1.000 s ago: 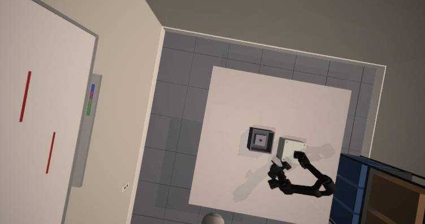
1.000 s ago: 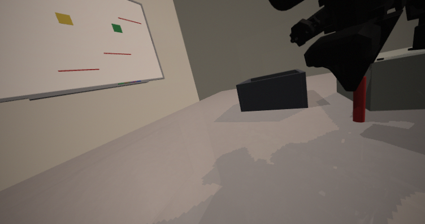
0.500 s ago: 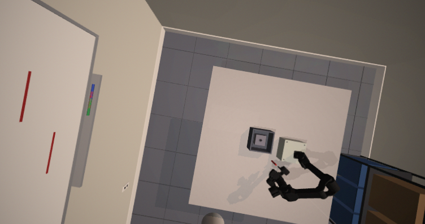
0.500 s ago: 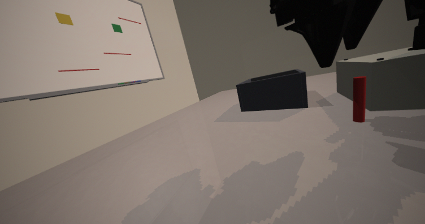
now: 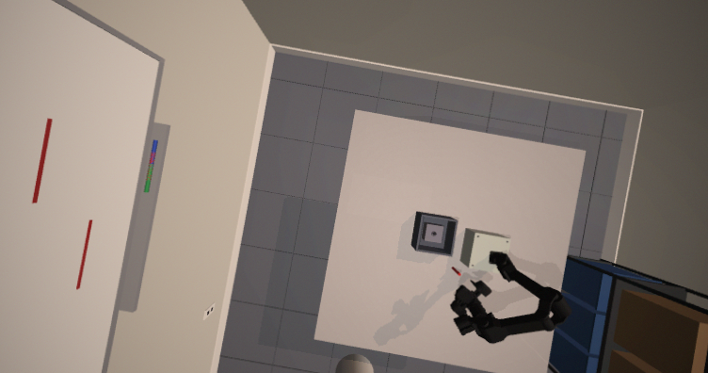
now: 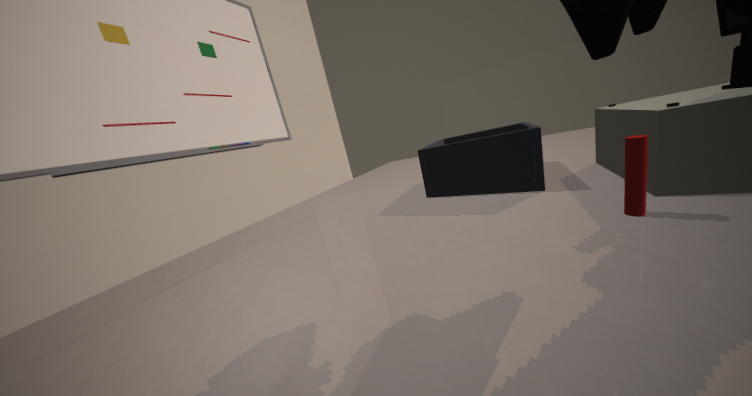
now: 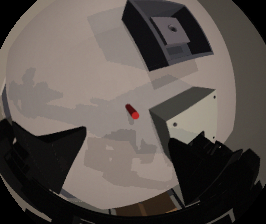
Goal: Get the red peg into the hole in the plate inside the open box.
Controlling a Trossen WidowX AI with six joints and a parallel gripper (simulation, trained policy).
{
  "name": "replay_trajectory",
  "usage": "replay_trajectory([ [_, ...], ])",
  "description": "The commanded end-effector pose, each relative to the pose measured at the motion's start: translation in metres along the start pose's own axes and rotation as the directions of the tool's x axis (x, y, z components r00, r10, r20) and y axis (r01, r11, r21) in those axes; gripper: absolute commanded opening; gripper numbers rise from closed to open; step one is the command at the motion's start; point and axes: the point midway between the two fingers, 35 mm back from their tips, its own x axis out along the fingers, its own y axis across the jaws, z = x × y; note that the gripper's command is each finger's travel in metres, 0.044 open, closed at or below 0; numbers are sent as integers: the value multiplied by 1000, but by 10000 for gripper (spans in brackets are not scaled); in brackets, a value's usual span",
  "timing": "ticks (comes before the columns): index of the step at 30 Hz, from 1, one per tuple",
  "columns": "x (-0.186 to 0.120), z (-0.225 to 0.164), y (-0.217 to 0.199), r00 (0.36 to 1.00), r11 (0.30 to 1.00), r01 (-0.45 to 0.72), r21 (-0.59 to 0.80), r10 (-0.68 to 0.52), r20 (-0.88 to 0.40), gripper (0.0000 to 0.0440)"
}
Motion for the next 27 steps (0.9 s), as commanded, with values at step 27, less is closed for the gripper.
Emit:
replay_trajectory([
  [27, 78, -3, -24, 984, 984, 172, 46, -170, -47, 440],
])
